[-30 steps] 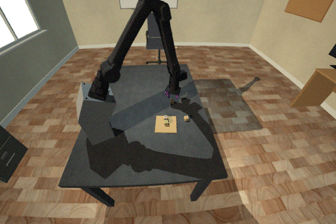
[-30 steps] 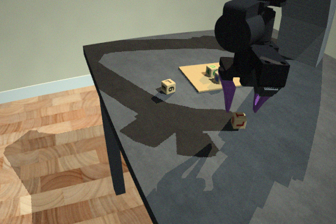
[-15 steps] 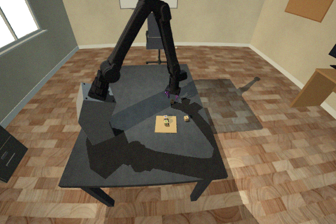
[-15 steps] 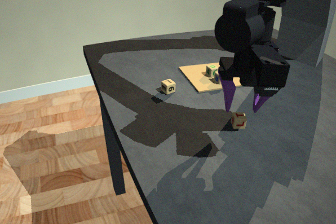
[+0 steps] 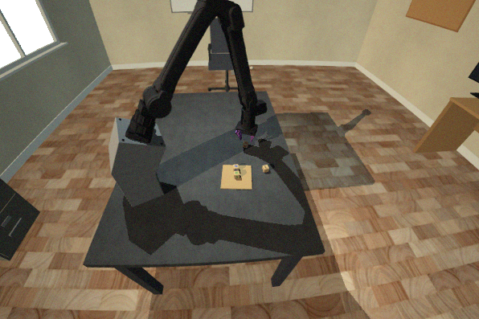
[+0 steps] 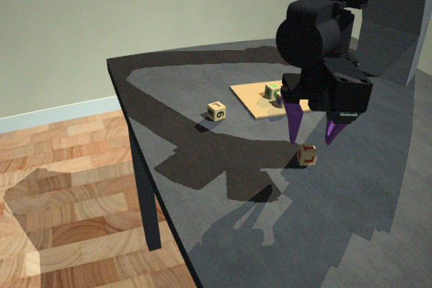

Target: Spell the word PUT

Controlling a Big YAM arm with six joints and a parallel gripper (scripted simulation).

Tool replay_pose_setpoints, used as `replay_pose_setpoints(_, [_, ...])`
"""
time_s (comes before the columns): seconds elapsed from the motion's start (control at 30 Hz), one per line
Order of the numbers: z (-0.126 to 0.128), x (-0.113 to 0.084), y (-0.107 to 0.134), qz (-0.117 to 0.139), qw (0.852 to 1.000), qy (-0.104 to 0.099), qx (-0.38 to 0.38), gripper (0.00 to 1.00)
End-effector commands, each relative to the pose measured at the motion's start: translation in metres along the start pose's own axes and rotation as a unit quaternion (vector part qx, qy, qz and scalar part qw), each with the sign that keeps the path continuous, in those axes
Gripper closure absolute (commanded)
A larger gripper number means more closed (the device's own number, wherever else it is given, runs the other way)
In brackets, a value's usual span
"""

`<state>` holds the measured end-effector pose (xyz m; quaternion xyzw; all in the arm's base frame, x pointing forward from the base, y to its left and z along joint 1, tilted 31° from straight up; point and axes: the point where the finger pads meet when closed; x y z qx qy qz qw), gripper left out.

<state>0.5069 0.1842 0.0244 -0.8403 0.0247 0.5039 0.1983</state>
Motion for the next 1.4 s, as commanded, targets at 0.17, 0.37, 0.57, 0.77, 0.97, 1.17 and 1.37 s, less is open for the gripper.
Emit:
replay_pose_setpoints(0.17, [-0.009,0.005,-0.002,-0.004,1.000,0.006,-0.003,0.42])
replay_pose_setpoints(0.37, [-0.009,0.005,-0.002,-0.004,1.000,0.006,-0.003,0.42])
replay_pose_setpoints(0.57, [-0.003,0.007,0.005,0.000,1.000,0.001,-0.003,0.42])
replay_pose_setpoints(0.77, [0.000,0.007,0.007,0.001,1.000,-0.001,-0.003,0.42])
replay_pose_setpoints(0.97, [-0.003,0.006,0.005,0.000,1.000,0.001,-0.003,0.42])
replay_pose_setpoints(1.17, [-0.003,0.006,0.005,0.000,1.000,0.001,-0.003,0.42])
replay_pose_setpoints(1.37, [-0.003,0.006,0.005,0.000,1.000,0.001,-0.003,0.42])
Point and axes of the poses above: the point where the finger pads meet when closed, its own x axis out along the fingers, its own z axis across the jaws, y = z × x, and after that the axes turned 11 degrees about -x, right-handed
